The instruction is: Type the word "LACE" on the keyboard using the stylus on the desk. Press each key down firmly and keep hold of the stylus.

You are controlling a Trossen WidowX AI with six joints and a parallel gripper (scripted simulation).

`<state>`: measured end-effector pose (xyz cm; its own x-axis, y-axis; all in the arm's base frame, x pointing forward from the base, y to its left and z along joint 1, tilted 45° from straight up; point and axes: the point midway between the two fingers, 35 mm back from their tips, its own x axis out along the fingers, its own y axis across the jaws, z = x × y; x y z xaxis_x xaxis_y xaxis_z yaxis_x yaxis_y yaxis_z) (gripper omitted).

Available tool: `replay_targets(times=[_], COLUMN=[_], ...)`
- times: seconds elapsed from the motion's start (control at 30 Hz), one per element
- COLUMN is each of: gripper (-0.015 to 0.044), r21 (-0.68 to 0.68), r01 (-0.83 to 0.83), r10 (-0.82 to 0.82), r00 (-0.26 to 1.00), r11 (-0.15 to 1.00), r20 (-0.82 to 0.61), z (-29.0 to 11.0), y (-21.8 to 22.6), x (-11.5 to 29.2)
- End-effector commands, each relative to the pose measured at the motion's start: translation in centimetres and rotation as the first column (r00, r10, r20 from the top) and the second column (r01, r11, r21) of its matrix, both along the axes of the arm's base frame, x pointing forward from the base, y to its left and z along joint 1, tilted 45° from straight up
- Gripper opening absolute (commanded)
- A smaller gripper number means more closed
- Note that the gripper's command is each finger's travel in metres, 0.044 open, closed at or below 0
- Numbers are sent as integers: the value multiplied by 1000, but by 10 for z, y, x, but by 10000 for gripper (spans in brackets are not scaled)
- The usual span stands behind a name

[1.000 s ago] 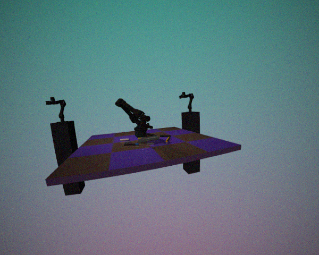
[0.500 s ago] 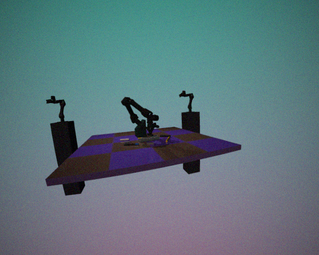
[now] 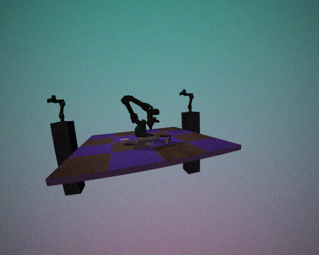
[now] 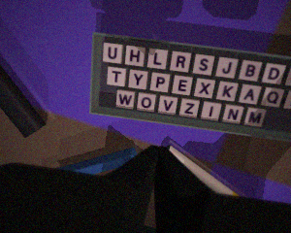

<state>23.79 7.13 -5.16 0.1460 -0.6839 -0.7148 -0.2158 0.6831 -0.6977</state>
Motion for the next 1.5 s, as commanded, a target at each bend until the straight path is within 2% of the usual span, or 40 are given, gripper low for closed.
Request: replay_targets(times=[0.0,0.1,0.2,0.33,0.47,0.6,0.77,0.83,1.47], gripper=[0,79,150,150,150,150,150,150,150], r21=[-4,-2,-21,-32,-11,51,187,208,208], r01=[-2,8,92,223,323,382,376,368,368], r10=[2,-8,-89,-205,-276,-311,-338,-342,-342], r00=[1000,1000,991,934,826,662,388,348,348], r11=[1000,1000,996,974,946,923,907,906,906], r20=[-6,6,101,292,491,681,857,873,873], z=[-1,-1,-14,-34,-54,-72,-89,-91,-92], y=[-1,0,10,23,29,30,27,26,22], x=[-1,-1,-12,-33,-57,-80,-102,-104,-107])
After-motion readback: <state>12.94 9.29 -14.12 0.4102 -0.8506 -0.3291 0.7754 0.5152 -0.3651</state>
